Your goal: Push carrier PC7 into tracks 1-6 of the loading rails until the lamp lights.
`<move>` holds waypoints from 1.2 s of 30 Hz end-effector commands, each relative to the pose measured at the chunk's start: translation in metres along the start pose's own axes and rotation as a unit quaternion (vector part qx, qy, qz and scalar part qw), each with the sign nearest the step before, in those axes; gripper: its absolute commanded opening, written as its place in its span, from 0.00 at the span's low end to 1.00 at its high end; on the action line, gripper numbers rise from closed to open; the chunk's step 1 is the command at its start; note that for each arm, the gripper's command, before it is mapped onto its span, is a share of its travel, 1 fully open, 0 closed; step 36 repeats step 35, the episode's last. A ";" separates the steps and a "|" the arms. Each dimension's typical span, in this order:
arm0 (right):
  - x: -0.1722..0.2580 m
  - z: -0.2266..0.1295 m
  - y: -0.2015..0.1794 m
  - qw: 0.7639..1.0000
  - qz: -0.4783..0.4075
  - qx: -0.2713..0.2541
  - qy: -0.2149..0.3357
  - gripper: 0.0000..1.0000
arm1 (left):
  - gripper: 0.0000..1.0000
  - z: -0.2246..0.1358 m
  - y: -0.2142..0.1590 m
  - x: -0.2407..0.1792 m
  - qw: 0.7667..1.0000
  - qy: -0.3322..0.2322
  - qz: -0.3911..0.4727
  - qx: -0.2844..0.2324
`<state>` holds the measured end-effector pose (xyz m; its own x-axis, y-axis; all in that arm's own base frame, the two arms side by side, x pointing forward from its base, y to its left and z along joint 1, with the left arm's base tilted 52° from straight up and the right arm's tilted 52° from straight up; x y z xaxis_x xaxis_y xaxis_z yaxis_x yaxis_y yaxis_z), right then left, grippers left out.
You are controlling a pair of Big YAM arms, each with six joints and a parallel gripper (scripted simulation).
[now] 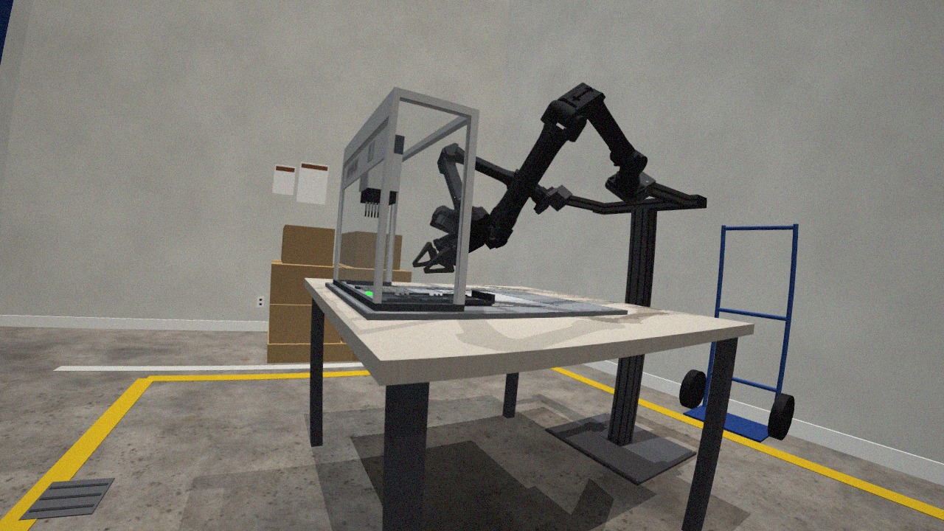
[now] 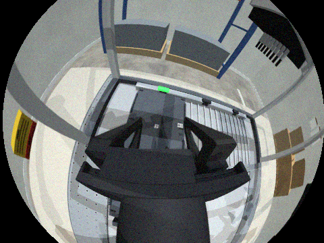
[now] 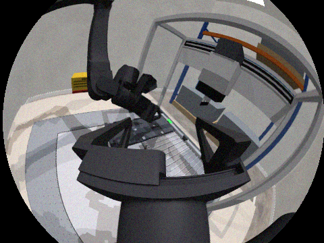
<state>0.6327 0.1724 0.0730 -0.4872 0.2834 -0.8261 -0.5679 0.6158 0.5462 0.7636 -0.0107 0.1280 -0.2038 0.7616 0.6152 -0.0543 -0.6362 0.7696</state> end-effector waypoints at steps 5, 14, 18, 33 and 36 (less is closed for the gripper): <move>-0.024 0.033 0.027 1.000 -0.026 -0.015 -0.002 1.00 | 0.65 0.043 0.019 0.015 0.987 -0.025 0.140 -0.072; -0.037 0.044 0.033 0.999 -0.036 -0.009 0.000 1.00 | 0.65 0.048 0.043 0.012 0.987 -0.034 0.127 -0.097; -0.038 0.042 0.028 0.999 -0.035 -0.006 -0.001 1.00 | 0.65 0.048 0.044 0.012 0.987 -0.034 0.127 -0.097; -0.039 0.040 0.025 0.999 -0.034 -0.003 -0.002 1.00 | 0.65 0.048 0.044 0.012 0.987 -0.032 0.127 -0.097; -0.039 0.040 0.025 0.999 -0.034 -0.003 -0.002 1.00 | 0.65 0.048 0.044 0.012 0.987 -0.032 0.127 -0.097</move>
Point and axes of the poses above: on each arm, the point where the finger pads meet when closed, its own z axis out along the fingers, its own x axis across the jaws, y = z × x, the point moved 3 cm from there along -z, back along the fingers, and after that the axes turned 15 degrees about z, right-handed, at the moved point
